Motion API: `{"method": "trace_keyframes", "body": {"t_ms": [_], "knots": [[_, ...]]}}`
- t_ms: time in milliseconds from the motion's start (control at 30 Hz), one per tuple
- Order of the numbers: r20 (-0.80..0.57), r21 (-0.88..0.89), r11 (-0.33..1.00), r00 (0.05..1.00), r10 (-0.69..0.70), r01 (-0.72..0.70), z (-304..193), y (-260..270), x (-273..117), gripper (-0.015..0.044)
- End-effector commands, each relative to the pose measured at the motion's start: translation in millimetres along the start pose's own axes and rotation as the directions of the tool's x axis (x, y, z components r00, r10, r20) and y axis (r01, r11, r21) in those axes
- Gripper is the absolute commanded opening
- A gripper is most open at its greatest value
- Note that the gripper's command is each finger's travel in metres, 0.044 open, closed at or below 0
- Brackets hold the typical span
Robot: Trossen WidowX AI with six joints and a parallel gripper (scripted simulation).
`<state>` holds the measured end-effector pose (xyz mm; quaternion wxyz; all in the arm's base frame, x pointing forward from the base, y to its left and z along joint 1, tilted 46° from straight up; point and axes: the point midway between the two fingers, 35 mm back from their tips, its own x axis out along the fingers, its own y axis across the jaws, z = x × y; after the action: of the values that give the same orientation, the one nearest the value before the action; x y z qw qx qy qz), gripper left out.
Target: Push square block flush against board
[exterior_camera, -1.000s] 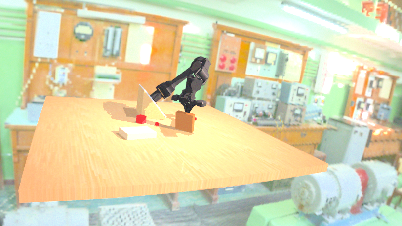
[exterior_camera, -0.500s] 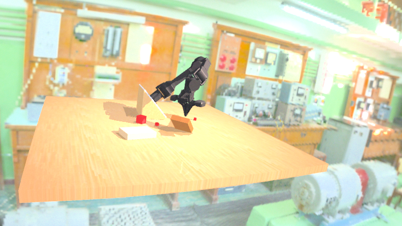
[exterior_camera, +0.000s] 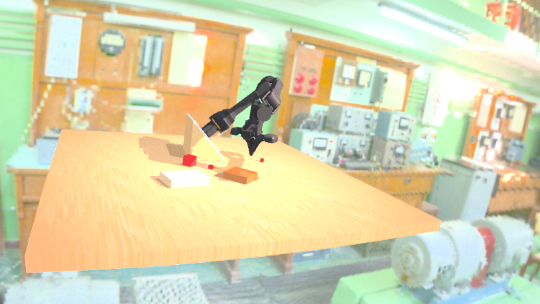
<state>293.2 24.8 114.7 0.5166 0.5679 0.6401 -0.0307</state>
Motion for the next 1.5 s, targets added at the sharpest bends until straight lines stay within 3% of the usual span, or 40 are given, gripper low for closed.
{"method": "trace_keyframes", "body": {"t_ms": [0,667,867,1467], "knots": [[-0.007,0.009,1.000,1.000,-0.003,0.003,-8.7,-1.9,2.0,0.0000],[-0.009,0.010,1.000,1.000,-0.002,0.002,-36.5,-3.6,2.2,0.0000],[-0.008,0.010,1.000,1.000,-0.004,0.004,-30.9,-1.4,-45.6,0.0000],[-0.009,0.011,1.000,1.000,-0.004,0.004,-31.0,-1.4,-47.6,0.0000]]}}
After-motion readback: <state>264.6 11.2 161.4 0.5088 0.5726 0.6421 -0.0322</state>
